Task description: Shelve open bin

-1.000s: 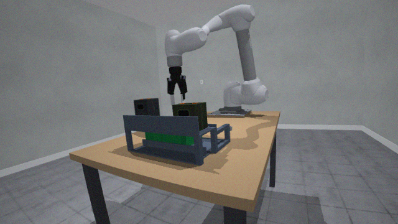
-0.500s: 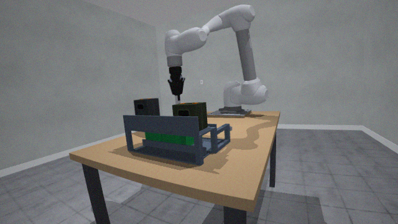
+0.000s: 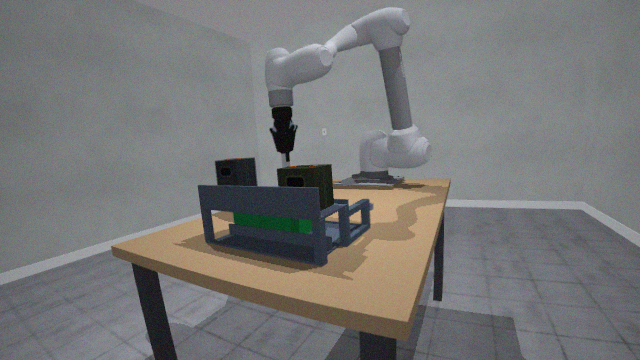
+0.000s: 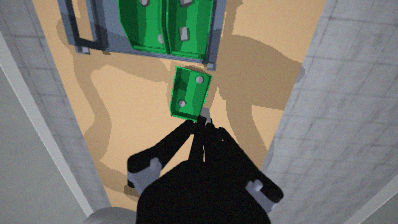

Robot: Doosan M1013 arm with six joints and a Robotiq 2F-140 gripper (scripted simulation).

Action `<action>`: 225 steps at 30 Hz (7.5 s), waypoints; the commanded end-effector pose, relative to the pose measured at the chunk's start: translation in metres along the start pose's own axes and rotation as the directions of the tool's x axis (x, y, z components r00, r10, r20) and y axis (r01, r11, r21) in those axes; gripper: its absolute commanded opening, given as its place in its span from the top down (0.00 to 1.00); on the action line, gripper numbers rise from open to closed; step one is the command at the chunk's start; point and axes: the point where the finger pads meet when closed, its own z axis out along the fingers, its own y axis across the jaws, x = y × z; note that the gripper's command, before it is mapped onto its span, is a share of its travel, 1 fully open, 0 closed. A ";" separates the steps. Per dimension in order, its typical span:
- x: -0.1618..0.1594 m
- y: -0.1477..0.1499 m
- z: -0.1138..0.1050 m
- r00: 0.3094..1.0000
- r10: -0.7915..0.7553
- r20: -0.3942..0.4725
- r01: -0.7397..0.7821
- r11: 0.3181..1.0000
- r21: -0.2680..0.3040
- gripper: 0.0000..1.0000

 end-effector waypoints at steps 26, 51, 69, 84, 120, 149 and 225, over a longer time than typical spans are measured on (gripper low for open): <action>0.000 0.000 0.000 1.000 0.000 0.000 0.000 1.000 0.000 0.85; 0.000 0.000 0.002 1.000 0.000 0.000 0.000 1.000 0.000 0.85; 0.000 0.000 0.026 1.000 0.000 0.000 0.000 1.000 0.000 0.85; 0.000 0.000 0.052 1.000 0.000 0.000 0.000 1.000 0.000 0.85; 0.000 0.000 0.068 1.000 0.000 0.000 0.000 1.000 0.000 0.85; 0.000 0.000 0.068 1.000 0.000 0.000 0.000 1.000 0.000 0.85; 0.000 0.000 0.112 1.000 0.000 0.000 0.000 1.000 0.000 0.85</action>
